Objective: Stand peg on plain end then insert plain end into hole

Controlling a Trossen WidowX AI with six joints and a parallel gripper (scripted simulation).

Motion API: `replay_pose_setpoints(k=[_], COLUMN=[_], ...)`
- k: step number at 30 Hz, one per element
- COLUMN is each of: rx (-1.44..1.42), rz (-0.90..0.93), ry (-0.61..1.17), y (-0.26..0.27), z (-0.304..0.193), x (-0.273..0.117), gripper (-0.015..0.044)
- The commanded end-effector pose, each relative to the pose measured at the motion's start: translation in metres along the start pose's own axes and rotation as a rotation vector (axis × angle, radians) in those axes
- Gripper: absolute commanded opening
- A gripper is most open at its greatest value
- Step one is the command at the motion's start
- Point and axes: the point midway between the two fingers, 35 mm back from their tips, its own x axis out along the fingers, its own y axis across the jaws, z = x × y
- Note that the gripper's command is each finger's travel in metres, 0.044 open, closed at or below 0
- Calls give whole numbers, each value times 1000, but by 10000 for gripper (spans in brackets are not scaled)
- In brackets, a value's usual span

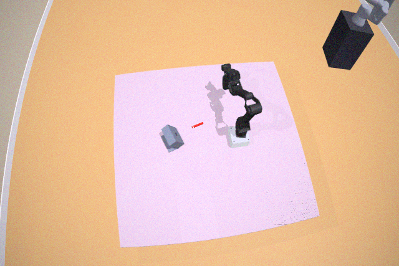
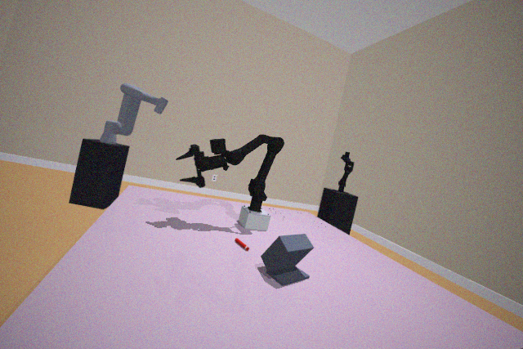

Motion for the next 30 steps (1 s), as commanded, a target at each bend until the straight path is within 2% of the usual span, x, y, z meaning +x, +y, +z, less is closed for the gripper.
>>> replay_pose_setpoints(k=[1, 30], rx=[-117, -936], rz=[-43, -234], ry=[57, 455], y=[-5, -59], z=[-21, -136], x=[3, -8], gripper=[440, 440])
